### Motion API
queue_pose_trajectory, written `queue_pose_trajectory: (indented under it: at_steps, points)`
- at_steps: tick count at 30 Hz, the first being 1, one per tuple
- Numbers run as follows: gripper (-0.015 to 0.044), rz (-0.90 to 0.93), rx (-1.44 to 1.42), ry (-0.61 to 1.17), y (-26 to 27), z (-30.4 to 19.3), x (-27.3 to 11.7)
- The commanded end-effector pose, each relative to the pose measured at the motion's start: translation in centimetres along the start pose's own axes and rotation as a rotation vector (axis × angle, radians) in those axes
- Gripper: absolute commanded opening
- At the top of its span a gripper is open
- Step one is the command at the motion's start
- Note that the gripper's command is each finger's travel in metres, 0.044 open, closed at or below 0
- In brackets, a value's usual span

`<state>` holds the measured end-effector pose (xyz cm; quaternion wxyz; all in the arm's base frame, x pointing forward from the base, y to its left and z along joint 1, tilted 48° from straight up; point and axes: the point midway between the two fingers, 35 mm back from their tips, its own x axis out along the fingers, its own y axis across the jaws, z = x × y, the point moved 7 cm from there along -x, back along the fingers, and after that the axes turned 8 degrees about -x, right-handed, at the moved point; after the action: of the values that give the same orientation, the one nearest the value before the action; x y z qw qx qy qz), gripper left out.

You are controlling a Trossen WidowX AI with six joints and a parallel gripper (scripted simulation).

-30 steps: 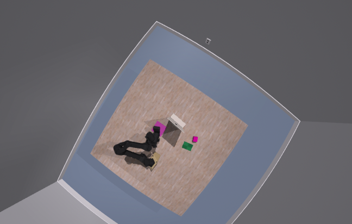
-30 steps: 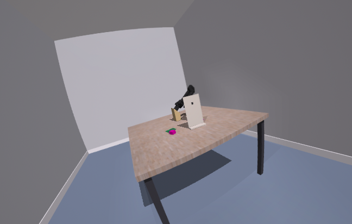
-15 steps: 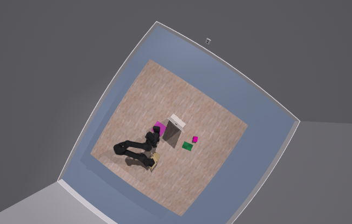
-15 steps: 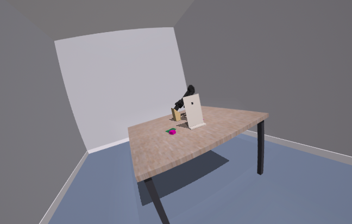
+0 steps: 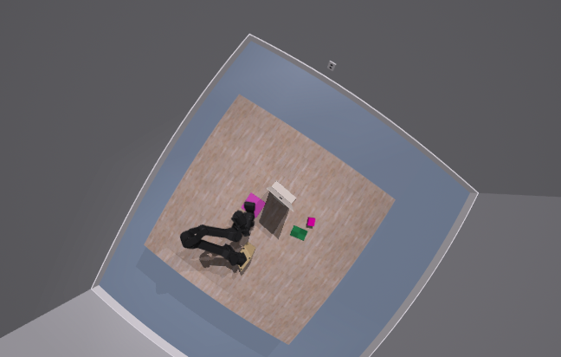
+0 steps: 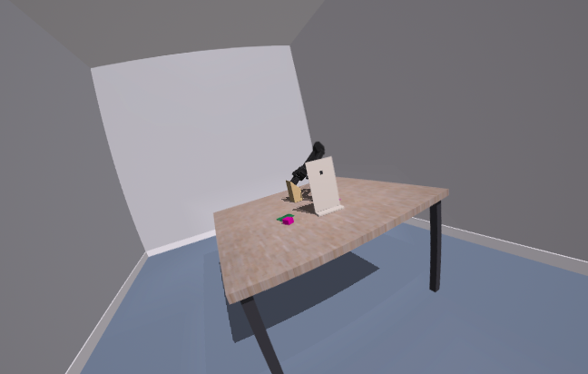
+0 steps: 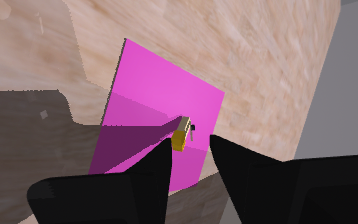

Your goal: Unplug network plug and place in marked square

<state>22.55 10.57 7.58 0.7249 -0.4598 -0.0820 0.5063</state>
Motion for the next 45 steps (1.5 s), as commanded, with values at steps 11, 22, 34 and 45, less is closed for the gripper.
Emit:
queue_pose_trajectory:
  at_steps: [11, 22, 34, 45]
  points:
    - [0.0156, -0.003, -0.004, 0.001, -0.1, -0.1, -1.4]
    - [0.0156, 0.0, -0.004, 0.003, -0.2, -0.2, -2.2]
    - [0.0156, 0.01, -0.008, 0.009, -0.8, -0.7, -2.9]
    - [0.0156, 0.017, -0.01, 0.013, -1.4, -1.0, -3.6]
